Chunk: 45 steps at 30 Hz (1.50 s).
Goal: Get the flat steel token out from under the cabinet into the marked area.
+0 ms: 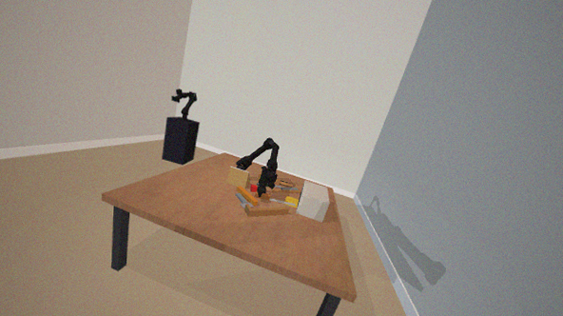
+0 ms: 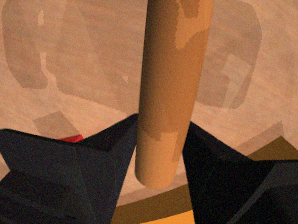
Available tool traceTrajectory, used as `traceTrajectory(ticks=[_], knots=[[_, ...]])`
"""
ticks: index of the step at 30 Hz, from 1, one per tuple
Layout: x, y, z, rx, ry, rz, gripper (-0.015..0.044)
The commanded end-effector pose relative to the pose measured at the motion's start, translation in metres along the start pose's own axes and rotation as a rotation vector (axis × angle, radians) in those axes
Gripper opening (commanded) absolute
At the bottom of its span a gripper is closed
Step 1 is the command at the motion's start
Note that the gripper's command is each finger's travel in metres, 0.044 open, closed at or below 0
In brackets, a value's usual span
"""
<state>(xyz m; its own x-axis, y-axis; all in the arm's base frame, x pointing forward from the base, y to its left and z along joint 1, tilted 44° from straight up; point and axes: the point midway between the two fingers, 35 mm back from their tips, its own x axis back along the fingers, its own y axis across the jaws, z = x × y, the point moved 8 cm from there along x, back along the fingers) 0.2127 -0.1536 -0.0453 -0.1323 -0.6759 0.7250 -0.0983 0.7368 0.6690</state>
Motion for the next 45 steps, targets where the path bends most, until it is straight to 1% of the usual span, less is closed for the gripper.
traceTrajectory(ticks=[1,42,45], knots=[[0.001,-0.003,0.0,0.012,0.0,0.001,0.0],[0.005,-0.046,0.008,0.103,0.001,0.001,0.0],[0.002,-0.043,0.008,0.102,0.003,-0.007,0.0079]])
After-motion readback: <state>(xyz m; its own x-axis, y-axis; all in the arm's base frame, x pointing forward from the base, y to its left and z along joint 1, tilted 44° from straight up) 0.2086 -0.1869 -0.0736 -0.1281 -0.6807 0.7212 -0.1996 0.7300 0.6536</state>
